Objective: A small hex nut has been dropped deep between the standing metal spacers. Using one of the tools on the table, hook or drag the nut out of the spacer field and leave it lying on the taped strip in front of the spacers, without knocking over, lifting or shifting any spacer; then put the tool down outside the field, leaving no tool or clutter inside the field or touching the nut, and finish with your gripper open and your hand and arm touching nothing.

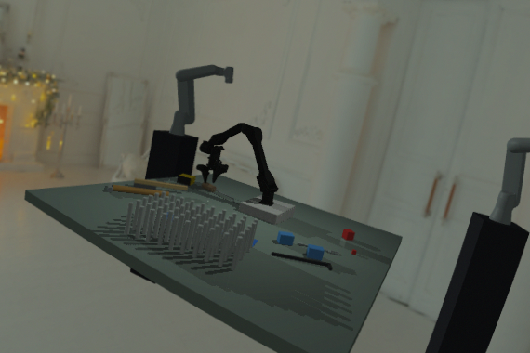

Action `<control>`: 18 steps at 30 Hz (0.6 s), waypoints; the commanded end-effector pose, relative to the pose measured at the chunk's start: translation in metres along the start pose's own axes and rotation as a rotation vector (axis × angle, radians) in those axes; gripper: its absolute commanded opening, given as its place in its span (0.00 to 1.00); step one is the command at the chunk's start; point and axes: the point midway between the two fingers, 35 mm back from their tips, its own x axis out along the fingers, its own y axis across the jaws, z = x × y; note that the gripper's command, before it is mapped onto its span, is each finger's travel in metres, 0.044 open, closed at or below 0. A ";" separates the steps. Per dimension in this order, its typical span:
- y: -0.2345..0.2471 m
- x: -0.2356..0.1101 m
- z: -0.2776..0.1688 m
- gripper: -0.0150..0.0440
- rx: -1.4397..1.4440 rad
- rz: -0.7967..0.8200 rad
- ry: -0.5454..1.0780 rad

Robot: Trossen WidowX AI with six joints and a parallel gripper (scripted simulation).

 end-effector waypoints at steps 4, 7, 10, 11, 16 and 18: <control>0.001 0.012 0.001 0.73 0.006 0.004 -0.004; 0.001 0.017 0.001 0.73 0.006 0.004 -0.004; 0.001 0.022 0.002 0.73 0.006 0.004 -0.004; 0.001 0.024 0.002 0.73 0.005 0.004 -0.004; 0.001 0.032 0.002 0.73 0.004 0.003 -0.004; 0.001 0.035 0.003 0.73 0.004 0.003 -0.004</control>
